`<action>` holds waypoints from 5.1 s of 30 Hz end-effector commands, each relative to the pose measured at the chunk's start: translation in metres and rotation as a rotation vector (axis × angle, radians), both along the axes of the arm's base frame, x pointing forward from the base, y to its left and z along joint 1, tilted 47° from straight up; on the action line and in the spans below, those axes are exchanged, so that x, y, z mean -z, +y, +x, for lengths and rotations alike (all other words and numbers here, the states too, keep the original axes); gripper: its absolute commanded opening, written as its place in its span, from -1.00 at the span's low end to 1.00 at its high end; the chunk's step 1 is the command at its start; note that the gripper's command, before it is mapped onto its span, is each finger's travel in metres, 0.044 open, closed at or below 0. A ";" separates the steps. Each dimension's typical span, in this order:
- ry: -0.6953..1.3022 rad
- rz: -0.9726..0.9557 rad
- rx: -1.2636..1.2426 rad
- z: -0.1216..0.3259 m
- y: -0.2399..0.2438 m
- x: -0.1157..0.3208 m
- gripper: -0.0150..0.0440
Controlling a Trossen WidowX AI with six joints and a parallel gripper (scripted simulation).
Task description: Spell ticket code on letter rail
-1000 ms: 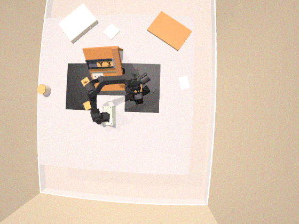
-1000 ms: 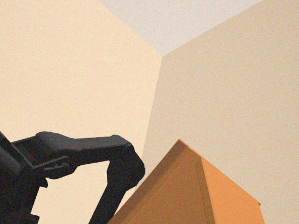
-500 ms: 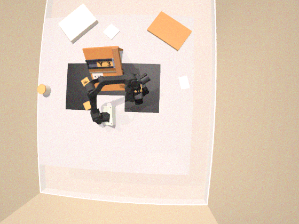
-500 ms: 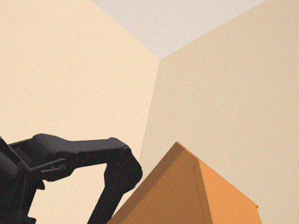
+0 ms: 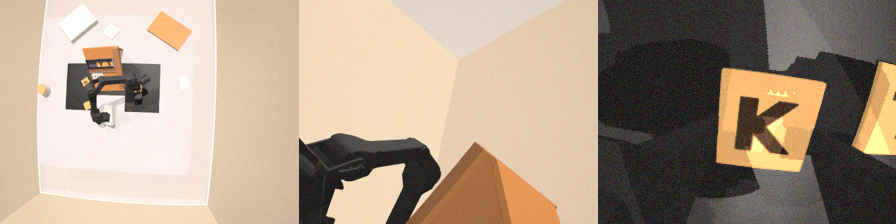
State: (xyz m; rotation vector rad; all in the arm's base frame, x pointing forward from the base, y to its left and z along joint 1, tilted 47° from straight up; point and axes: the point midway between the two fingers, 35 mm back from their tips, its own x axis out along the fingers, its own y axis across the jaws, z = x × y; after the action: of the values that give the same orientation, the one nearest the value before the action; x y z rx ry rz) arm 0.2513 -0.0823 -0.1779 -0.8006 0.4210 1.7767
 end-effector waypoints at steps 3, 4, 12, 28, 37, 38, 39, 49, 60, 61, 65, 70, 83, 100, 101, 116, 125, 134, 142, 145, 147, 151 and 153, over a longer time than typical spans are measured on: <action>-0.004 -0.002 -0.001 0.000 -0.003 -0.003 -0.49; -0.004 -0.002 -0.001 0.000 -0.003 -0.004 -0.49; -0.003 -0.002 -0.001 0.000 -0.006 -0.007 -0.49; -0.003 -0.002 -0.001 0.000 -0.012 -0.014 -0.49; -0.003 -0.002 -0.001 0.000 -0.015 -0.018 -0.49; -0.003 -0.002 -0.001 0.000 -0.015 -0.019 -0.49; -0.003 -0.002 -0.001 0.000 -0.015 -0.019 -0.49; -0.003 -0.003 -0.001 0.000 -0.019 -0.023 -0.49; 0.041 -0.096 0.137 0.018 -0.029 -0.044 -0.49; 0.046 -0.111 0.160 0.022 -0.030 -0.047 -0.49; 0.065 -0.165 0.259 0.034 -0.037 -0.063 -0.49; 0.081 -0.220 0.390 0.049 -0.043 -0.084 -0.49; 0.099 -0.277 0.600 0.069 -0.051 -0.120 -0.49; 0.149 -0.257 0.916 0.079 -0.055 -0.180 -0.49; 0.153 -0.253 0.932 0.081 -0.054 -0.184 -0.49; 0.231 -0.130 1.222 0.108 -0.009 -0.258 -0.49; 0.215 -0.076 1.340 0.118 0.015 -0.302 -0.49; 0.287 0.045 1.432 0.117 0.049 -0.339 -0.49; 0.420 0.182 1.500 0.106 0.085 -0.372 -0.49; 0.477 0.232 1.518 0.100 0.098 -0.383 -0.49; 0.517 0.264 1.528 0.096 0.107 -0.391 -0.49; 0.602 0.326 1.542 0.086 0.124 -0.406 -0.49; 0.646 0.355 1.547 0.080 0.132 -0.413 -0.49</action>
State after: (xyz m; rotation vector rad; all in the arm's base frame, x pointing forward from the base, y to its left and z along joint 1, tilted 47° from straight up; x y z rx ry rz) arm 0.3407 0.0381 0.2286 0.3487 0.7990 0.5017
